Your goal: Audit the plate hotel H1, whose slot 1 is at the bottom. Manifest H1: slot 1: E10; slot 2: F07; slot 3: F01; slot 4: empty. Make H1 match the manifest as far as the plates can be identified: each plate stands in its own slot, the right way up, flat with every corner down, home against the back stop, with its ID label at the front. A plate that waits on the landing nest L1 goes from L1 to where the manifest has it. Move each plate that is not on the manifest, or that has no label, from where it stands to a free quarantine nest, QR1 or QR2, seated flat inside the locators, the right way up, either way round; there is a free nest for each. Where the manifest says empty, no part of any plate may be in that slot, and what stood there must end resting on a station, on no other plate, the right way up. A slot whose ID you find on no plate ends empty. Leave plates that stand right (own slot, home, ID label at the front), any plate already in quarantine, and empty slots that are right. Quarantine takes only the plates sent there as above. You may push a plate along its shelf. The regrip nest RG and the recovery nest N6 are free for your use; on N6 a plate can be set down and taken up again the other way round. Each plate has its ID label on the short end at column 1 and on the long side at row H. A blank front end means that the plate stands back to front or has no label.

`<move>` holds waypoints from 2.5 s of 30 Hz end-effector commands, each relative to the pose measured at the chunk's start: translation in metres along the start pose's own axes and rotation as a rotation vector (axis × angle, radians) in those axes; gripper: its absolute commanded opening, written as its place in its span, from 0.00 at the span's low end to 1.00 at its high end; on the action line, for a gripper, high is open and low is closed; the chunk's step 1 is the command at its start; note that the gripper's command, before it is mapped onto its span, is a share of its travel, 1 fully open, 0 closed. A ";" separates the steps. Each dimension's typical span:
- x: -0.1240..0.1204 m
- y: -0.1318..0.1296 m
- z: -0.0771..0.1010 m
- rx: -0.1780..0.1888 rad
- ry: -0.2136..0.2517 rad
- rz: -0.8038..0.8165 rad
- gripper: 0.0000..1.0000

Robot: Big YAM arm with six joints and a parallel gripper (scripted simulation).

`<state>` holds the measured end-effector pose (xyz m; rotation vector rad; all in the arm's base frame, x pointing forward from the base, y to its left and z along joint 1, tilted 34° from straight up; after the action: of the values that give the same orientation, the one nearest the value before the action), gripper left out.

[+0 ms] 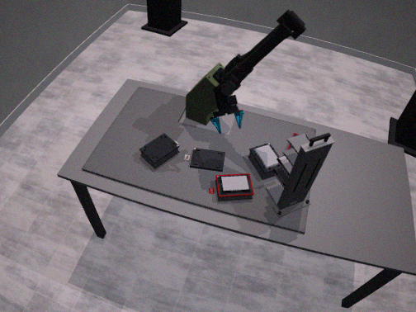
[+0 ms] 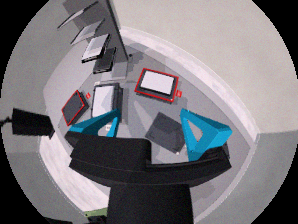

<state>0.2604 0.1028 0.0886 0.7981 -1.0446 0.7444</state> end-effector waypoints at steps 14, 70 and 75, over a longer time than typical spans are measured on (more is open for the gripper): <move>-0.018 -0.044 0.021 -0.023 -0.013 0.045 1.00; -0.079 -0.072 0.045 -0.015 -0.009 0.046 1.00; -0.070 -0.081 0.052 -0.031 -0.017 0.068 1.00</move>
<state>0.2661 0.0198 0.0089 0.7893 -1.0517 0.7561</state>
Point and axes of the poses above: the point where the finger pads meet when closed, its own z axis back along the fingers, its own y axis across the jaws, x = y × z, the point moved 6 cm from there along z, back along the fingers, and after that the axes turned 11 degrees about z, right-handed, at the moved point
